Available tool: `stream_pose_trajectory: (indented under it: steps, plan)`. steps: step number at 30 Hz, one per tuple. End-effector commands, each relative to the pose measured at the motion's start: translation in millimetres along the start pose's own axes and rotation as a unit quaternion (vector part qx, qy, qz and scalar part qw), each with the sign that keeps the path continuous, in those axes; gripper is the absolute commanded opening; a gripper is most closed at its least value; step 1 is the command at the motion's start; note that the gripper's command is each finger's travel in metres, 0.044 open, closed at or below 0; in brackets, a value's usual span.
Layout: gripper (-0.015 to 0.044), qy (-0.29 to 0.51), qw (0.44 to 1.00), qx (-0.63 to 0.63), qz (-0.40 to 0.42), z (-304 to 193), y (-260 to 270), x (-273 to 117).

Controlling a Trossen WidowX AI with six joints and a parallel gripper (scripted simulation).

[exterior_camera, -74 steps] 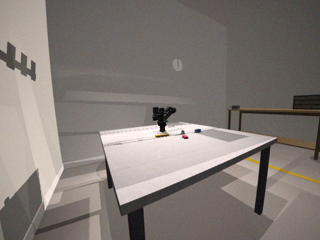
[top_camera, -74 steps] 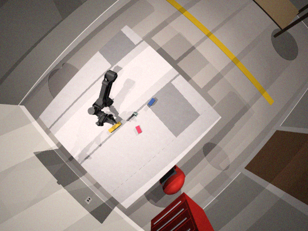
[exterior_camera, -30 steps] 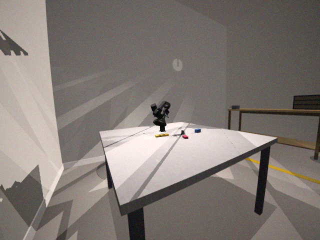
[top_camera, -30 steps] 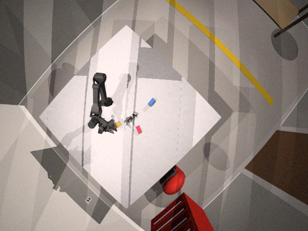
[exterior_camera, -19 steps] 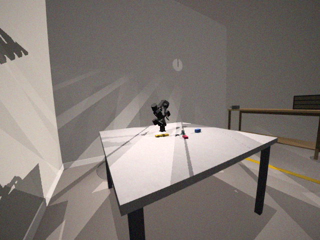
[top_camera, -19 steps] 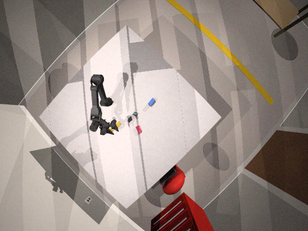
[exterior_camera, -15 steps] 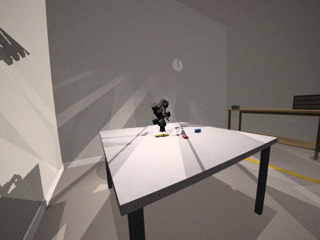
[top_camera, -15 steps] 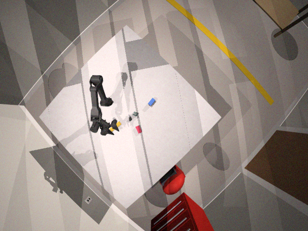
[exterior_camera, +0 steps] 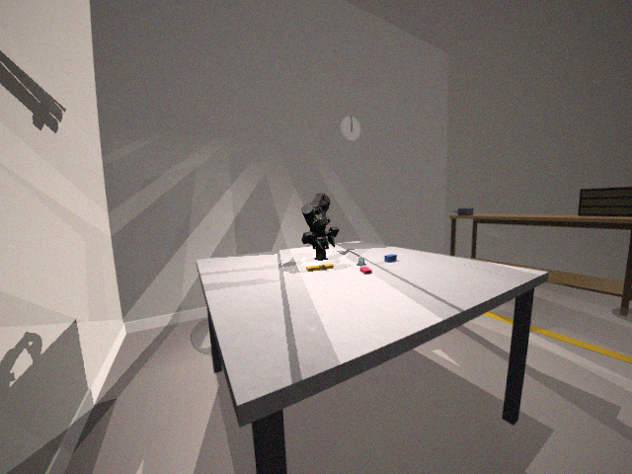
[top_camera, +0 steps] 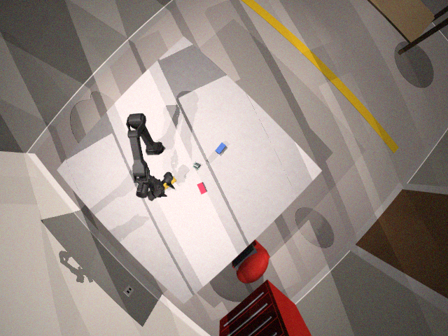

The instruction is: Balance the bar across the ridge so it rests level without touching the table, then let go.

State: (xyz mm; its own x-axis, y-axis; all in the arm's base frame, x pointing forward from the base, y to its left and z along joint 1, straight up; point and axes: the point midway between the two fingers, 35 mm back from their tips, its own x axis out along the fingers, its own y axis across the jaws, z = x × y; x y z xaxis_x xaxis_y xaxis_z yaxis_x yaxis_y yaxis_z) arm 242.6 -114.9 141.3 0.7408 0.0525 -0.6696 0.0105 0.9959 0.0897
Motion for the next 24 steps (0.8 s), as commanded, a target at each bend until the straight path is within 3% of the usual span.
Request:
stream_pose_trajectory:
  steps: [1,13,24]
  plan:
    - [0.0315,0.042,0.997,-0.061,0.003,-6,1,4]
    - [0.0315,0.142,0.961,-0.234,0.03,-19,5,8]
    - [0.0315,0.226,0.888,-0.392,0.085,-30,9,7]
